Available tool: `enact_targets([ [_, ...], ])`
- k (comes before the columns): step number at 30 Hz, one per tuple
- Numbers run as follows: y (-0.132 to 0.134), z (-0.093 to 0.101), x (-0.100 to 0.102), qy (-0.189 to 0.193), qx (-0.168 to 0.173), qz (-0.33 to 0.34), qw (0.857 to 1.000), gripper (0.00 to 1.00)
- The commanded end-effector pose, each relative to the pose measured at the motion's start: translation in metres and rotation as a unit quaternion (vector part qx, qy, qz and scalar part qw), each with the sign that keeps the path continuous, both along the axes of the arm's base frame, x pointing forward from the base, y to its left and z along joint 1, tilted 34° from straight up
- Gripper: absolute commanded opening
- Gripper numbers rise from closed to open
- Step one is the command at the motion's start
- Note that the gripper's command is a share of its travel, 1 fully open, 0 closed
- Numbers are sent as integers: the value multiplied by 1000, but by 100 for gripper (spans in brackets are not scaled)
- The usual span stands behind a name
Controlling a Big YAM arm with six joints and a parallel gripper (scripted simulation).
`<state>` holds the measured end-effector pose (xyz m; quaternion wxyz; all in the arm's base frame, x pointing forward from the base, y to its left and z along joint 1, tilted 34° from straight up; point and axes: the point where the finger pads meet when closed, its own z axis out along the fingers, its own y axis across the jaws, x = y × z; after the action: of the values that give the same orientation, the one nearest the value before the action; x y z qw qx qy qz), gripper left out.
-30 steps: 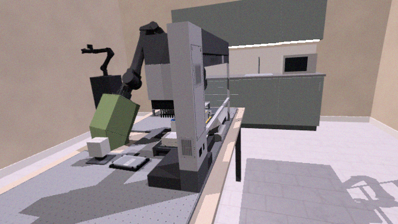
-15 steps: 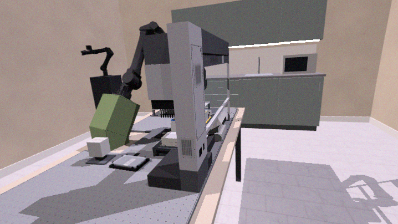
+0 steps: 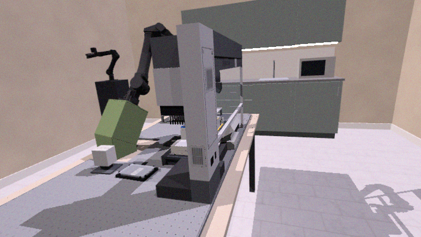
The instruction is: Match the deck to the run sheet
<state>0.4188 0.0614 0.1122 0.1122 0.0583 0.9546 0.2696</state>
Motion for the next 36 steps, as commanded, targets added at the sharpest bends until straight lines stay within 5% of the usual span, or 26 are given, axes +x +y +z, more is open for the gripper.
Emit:
enact_targets([
  [1,16,38,13,-22,4,-11,1000,100],
  [9,51,62,14,-23,6,-11,1000,100],
  [12,55,48,1,-5,5,-11,1000,100],
  [13,59,60,10,-16,6,-11,1000,100],
  [36,53,51,12,-13,6,-13,1000,100],
])
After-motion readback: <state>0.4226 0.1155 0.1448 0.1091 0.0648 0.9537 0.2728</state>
